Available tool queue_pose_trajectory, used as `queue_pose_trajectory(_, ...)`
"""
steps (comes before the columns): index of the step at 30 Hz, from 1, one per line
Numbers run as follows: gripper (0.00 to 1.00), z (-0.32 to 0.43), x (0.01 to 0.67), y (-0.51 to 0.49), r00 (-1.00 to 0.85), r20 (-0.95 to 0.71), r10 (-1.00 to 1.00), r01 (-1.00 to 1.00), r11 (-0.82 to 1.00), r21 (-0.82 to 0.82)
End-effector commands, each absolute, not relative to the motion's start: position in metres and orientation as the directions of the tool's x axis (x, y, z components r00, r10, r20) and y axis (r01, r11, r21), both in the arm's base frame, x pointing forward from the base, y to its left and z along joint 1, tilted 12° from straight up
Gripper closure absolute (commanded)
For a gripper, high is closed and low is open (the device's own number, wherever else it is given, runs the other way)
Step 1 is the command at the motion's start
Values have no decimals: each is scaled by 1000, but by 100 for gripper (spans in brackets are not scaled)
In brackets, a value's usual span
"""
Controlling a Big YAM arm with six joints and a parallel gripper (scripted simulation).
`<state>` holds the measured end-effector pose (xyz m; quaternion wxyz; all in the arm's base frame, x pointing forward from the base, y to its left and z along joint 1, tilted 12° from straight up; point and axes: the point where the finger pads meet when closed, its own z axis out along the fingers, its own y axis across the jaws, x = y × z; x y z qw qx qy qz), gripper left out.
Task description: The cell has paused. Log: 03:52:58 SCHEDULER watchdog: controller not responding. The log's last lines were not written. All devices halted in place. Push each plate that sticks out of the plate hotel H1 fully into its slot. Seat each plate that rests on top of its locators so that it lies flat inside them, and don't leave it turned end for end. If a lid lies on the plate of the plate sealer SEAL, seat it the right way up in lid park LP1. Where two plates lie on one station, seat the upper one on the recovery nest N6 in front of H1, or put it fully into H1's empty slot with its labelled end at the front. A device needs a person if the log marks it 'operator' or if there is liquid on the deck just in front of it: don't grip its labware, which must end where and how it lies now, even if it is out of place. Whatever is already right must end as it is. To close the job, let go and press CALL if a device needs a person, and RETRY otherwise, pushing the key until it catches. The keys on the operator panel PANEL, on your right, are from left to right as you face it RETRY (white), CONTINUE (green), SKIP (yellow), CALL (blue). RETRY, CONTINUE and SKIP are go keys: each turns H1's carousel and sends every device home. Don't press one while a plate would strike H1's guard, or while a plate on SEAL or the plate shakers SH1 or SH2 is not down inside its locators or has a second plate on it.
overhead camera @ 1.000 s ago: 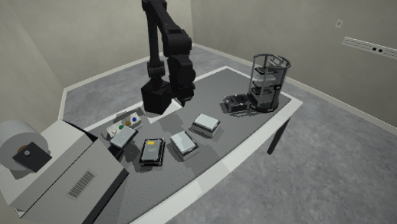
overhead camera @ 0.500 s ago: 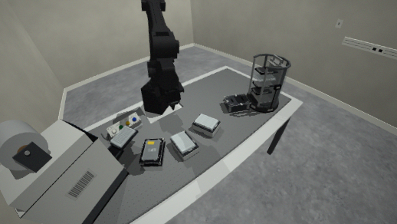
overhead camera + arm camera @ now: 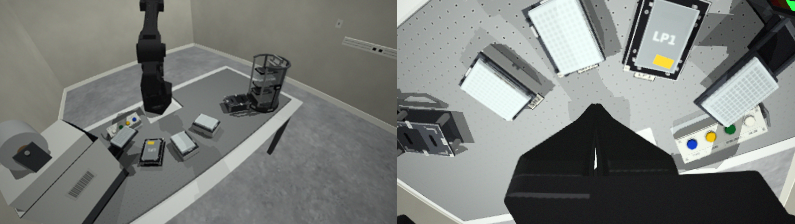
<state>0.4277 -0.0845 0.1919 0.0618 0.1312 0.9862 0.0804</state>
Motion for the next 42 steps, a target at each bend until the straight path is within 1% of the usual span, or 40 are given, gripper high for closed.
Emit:
queue_pose_trajectory(1,100,202,425,-101,-898,-119,423,397,897,194)
queue_pose_trajectory(3,100,201,422,-107,-870,-106,482,456,867,200)
queue_pose_trajectory(27,100,173,394,-166,-882,-75,465,444,875,194)
queue_pose_trajectory(42,100,173,378,-206,-881,-95,464,441,876,193)
